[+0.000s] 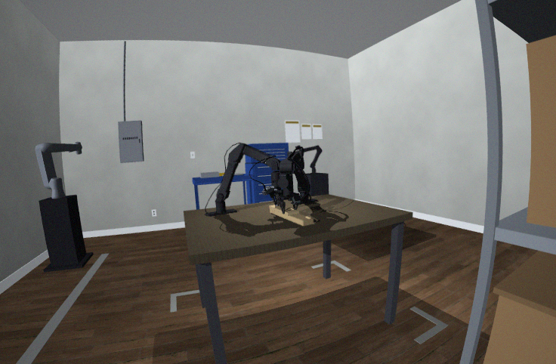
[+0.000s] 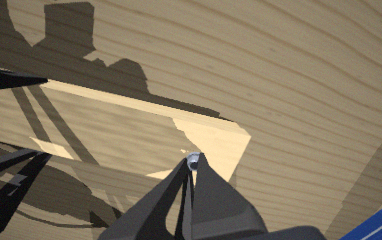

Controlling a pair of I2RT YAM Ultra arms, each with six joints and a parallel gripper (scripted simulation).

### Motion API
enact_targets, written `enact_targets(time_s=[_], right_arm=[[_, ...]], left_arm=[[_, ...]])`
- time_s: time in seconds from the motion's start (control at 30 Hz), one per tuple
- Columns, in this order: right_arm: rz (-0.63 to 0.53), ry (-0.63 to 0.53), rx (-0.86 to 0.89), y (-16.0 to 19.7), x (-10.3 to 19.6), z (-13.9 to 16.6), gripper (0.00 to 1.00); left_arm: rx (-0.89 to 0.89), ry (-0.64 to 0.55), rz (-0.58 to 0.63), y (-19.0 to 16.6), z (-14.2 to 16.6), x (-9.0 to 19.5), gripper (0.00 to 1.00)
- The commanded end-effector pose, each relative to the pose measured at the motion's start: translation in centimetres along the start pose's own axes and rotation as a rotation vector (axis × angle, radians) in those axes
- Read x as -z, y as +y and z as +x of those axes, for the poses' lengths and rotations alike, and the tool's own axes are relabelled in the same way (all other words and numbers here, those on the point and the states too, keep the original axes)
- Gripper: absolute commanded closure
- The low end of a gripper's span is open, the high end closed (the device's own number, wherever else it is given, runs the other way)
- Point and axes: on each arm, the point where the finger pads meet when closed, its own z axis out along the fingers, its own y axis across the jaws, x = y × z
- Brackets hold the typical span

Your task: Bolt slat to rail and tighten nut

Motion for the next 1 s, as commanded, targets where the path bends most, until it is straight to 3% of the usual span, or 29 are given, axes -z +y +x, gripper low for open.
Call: enact_targets(time_s=[0.0, 0.6, 0.67, 0.97], right_arm=[[-0.017, 0.006, -0.013, 0.12, 0.4, -0.03, 0.88], [-0.016, 0.006, -0.012, 0.12, 0.4, -0.02, 0.88], [-0.013, 0.005, -0.004, 0.19, 0.4, 0.07, 0.66], [-0.013, 0.005, -0.004, 0.19, 0.4, 0.07, 0.66]], left_arm=[[0.0, -0.011, 0.01, -0.12, -0.13, 0.55, 0.28], [0.0, -0.011, 0.01, -0.12, -0.13, 0.55, 0.28], [0.0, -0.011, 0.01, -0.12, -0.13, 0.55, 0.28], [0.0, -0.011, 0.01, -0.12, -0.13, 0.55, 0.28]])
